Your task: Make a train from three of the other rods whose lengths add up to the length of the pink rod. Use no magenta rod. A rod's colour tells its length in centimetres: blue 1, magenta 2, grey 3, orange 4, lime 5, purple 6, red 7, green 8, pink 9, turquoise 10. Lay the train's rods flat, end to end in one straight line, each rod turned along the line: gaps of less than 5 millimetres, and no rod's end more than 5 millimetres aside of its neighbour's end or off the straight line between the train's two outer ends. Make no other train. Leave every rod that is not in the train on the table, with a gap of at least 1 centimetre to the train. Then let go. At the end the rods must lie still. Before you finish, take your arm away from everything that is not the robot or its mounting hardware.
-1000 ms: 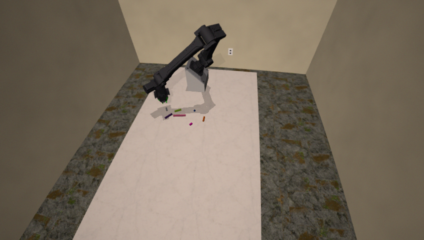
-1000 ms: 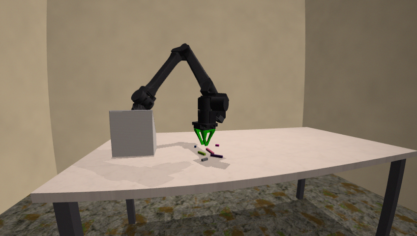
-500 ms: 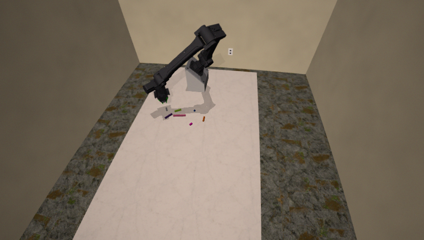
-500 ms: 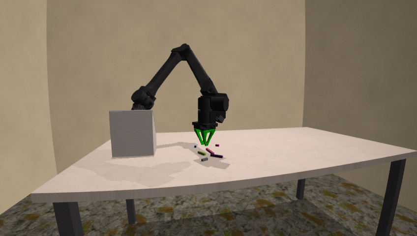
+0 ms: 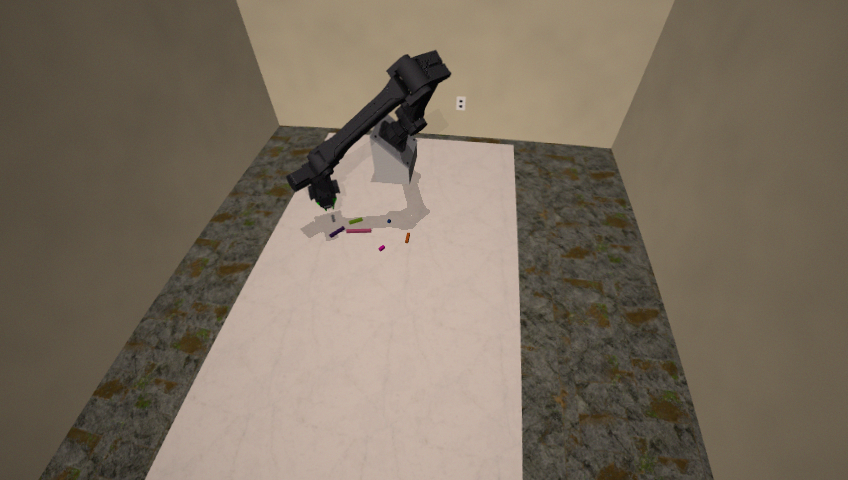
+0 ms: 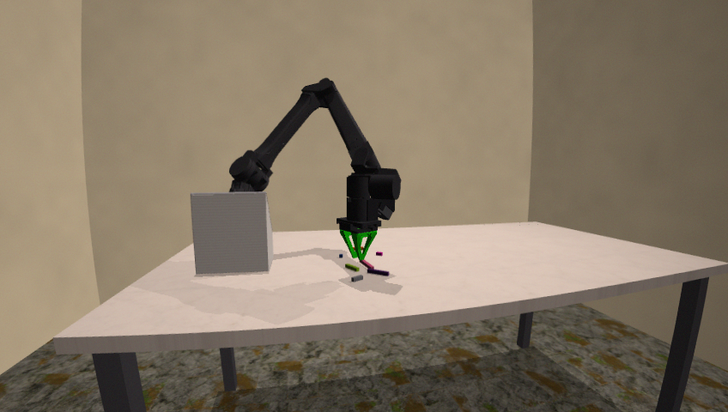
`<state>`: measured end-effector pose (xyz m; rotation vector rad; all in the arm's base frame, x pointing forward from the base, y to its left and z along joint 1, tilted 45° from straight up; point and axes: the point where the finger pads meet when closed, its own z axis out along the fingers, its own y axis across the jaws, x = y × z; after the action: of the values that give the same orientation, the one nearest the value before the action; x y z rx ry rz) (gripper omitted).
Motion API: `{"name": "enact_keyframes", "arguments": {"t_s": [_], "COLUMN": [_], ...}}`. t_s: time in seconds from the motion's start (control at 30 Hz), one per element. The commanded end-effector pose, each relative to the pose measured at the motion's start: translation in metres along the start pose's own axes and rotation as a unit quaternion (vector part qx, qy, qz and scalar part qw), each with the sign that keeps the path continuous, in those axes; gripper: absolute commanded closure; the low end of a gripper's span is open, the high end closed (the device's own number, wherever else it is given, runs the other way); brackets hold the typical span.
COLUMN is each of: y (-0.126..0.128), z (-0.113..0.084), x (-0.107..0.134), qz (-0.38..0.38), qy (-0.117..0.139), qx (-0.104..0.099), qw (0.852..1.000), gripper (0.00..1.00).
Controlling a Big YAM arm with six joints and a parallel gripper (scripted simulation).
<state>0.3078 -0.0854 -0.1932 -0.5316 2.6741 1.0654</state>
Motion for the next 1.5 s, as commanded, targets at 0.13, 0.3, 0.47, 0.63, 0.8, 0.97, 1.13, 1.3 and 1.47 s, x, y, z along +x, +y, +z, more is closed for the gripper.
{"name": "enact_keyframes", "arguments": {"t_s": [0.13,0.3,0.47,0.63,0.8,0.97,1.13,1.3,1.47], "y": [0.002,0.003,0.003,0.003,0.003,0.002,0.000,0.000,0.000], "z": [0.012,0.021,0.028,0.032,0.038,0.037,0.035,0.037,0.036], "x": [0.001,0.001,0.001,0.001,0.001,-0.003,0.004,0.002,0.001], "qz": [0.004,0.004,0.004,0.004,0.004,0.000,0.013,0.007,0.007], "qy": [-0.001,-0.001,-0.001,-0.001,-0.001,-0.003,-0.007,-0.007,-0.007], "qx": [-0.002,-0.003,-0.003,-0.003,-0.003,0.001,-0.001,0.001,0.001], "qw": [1.000,1.000,1.000,1.000,1.000,1.000,1.000,1.000,1.000], "gripper": [0.77,0.77,0.77,0.77,0.77,0.77,0.77,0.77,0.77]}}
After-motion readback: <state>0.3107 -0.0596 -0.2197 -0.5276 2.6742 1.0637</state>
